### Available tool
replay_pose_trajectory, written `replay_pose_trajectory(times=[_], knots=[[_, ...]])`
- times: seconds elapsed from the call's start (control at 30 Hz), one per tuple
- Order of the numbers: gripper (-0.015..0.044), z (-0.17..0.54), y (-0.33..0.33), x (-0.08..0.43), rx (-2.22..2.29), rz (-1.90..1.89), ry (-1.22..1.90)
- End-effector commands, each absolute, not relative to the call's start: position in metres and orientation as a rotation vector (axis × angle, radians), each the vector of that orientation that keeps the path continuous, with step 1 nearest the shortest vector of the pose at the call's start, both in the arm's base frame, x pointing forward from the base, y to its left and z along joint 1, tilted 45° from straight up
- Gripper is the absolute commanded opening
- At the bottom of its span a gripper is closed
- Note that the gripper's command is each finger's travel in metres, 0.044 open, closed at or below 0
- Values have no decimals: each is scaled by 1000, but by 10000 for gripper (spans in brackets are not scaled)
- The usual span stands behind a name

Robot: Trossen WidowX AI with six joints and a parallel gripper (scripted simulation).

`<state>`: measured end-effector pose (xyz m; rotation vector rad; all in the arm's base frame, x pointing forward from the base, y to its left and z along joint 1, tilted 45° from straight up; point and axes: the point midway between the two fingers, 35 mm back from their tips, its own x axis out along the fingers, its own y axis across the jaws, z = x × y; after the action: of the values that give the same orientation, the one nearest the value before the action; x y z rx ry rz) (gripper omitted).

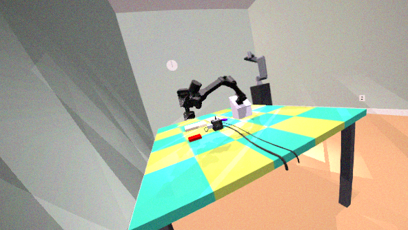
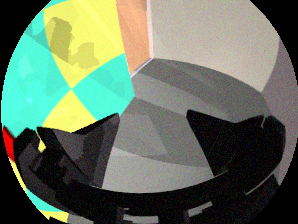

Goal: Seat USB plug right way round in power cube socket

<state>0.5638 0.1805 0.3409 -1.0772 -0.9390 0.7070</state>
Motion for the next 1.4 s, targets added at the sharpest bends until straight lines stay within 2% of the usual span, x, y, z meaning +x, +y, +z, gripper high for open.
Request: replay_pose_trajectory(times=[0.0,0.13,0.3,0.67,1.03,1.37], knots=[[426,338,179,565,-1077,711,-923],[440,283,148,576,-1054,800,-608],[440,212,110,558,-996,916,-245],[440,113,62,457,-806,1138,297],[440,82,48,314,-484,1388,727],[440,83,49,313,-476,1393,735]])
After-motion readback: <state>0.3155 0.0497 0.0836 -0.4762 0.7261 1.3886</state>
